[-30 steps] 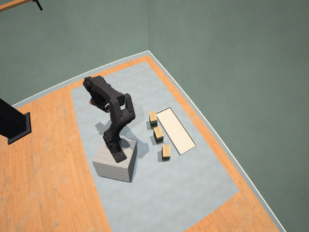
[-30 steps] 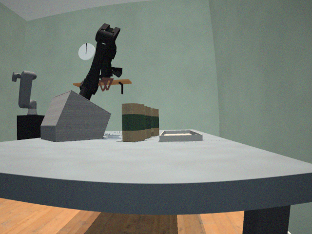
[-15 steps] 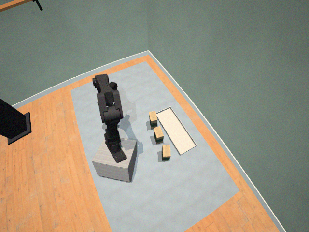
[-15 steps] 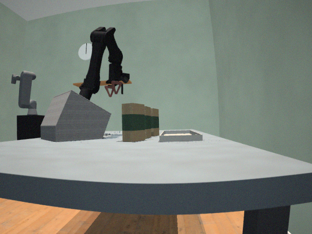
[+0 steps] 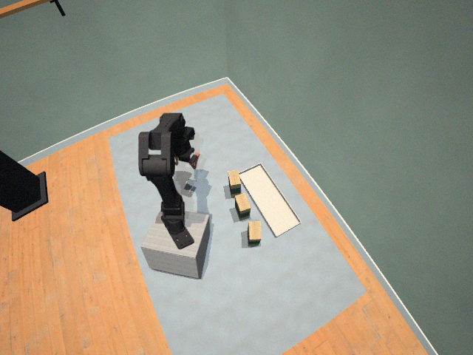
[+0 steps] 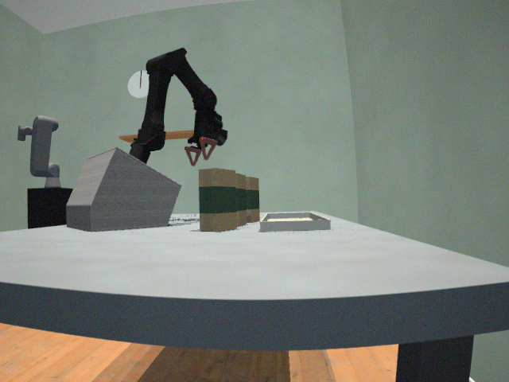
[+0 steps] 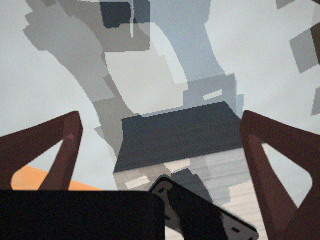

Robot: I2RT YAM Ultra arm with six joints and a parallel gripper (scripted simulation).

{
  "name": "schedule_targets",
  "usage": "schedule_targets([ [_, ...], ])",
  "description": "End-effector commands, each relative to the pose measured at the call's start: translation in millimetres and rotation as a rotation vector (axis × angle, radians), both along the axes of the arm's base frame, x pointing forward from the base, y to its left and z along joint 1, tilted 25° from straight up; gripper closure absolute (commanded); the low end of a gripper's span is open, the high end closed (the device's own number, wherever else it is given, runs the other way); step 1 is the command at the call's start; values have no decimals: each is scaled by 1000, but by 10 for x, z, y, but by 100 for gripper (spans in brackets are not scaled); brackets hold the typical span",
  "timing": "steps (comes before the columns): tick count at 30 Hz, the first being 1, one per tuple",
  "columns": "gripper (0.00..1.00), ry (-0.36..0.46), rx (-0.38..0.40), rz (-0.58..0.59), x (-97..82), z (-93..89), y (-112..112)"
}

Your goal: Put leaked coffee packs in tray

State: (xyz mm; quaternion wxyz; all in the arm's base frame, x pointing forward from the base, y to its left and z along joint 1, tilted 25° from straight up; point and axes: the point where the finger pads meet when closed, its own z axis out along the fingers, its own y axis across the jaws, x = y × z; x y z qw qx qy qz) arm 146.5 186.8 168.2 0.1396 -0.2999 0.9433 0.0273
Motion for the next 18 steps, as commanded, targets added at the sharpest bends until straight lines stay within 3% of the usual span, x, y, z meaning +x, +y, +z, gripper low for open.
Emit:
schedule_targets([
  [1,0,8,6,95,160,32,58],
  [2,0,8,6,95,160,32,58],
  [4,0,25,-16,116,371,-29,-53],
  [14,0,68,-41,169,881,-196,-456],
  [18,0,76,-42,180,975,-231,-558],
])
